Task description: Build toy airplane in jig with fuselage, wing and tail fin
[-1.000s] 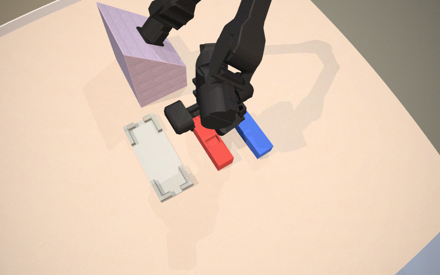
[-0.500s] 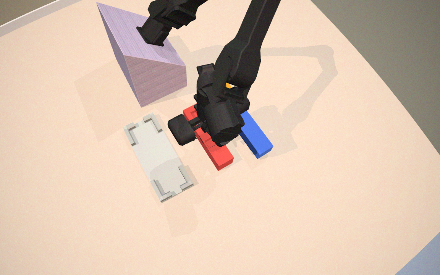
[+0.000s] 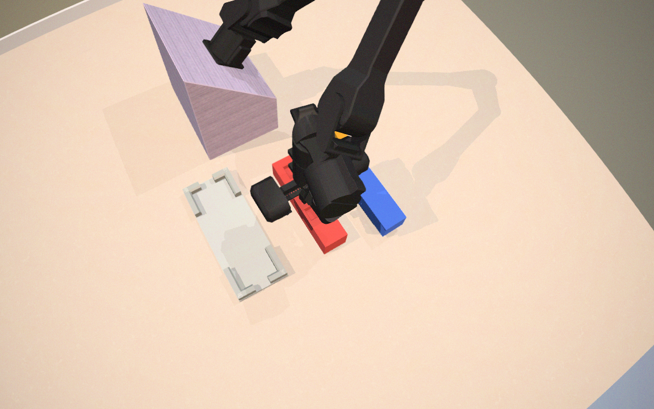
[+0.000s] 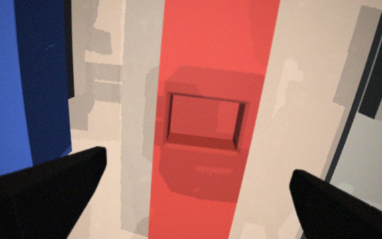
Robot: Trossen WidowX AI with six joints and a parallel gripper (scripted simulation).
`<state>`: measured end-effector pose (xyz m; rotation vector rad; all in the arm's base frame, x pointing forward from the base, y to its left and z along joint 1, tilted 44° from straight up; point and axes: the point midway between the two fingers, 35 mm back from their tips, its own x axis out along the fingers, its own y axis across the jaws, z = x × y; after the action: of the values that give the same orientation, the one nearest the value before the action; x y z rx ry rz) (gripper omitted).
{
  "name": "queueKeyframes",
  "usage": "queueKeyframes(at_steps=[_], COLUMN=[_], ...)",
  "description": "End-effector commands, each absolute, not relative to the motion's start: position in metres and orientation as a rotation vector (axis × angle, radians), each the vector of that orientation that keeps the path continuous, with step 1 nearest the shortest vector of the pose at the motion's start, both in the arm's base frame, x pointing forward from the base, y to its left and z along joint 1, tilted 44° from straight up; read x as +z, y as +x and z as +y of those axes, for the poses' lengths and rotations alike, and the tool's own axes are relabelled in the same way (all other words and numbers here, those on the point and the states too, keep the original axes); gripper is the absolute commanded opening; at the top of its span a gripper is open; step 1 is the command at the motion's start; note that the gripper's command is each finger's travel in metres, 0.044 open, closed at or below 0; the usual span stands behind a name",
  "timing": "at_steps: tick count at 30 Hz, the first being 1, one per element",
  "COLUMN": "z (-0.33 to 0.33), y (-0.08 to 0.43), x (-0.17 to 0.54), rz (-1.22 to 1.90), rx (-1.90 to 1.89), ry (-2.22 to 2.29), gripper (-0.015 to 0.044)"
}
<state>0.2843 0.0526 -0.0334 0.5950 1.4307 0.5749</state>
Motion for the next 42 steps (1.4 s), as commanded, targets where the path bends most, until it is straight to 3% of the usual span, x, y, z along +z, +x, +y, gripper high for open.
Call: queueKeyframes(at_steps=[1, 18, 28, 34, 39, 42], z=[0.059, 0.077, 0.077, 0.077, 0.071, 0.064], y=[0.281, 0.281, 0.281, 0.281, 0.283, 0.284], x=[-0.041, -0.058, -0.058, -0.058, -0.053, -0.048], rz=[1.442, 1.441, 1.441, 1.441, 1.441, 1.442], rx=[0.576, 0.579, 0.579, 0.579, 0.576, 0.573], ry=[0.606, 0.609, 0.609, 0.609, 0.607, 0.605], gripper=[0.044, 0.044, 0.0177, 0.0138, 0.0006, 0.0])
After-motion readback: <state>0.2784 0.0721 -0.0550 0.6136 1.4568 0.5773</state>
